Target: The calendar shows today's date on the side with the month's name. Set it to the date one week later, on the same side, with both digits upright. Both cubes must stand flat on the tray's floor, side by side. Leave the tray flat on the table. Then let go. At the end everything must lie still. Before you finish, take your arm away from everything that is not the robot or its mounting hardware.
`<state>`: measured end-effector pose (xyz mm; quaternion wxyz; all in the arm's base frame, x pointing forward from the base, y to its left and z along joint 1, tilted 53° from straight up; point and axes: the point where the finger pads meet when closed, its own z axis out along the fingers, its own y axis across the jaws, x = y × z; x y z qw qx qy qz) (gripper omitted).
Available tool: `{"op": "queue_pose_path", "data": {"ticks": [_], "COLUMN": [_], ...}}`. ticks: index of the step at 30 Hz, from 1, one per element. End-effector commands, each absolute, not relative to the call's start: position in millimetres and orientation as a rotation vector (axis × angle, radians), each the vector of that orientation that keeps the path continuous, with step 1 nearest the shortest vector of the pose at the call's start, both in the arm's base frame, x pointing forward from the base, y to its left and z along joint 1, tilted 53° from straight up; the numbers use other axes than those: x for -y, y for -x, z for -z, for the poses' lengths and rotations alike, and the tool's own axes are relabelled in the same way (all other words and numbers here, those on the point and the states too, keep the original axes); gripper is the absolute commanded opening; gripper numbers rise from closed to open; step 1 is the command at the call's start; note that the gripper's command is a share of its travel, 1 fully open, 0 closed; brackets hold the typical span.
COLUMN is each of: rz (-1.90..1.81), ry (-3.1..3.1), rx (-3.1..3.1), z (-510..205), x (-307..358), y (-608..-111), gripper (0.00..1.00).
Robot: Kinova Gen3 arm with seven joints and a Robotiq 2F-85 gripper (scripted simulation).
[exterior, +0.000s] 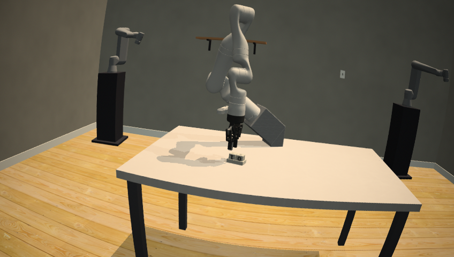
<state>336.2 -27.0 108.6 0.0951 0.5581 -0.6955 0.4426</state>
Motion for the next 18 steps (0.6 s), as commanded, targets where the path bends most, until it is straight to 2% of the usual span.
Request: {"op": "queue_pose_path", "data": {"ticks": [1, 18], "rz": [-1.318, -1.318], "ry": [-1.698, -1.698], "rx": [2.056, 2.056], "z": [-116, -136], "x": [6, -18], "y": [-335, -322], "gripper": [0.48, 0.48]}}
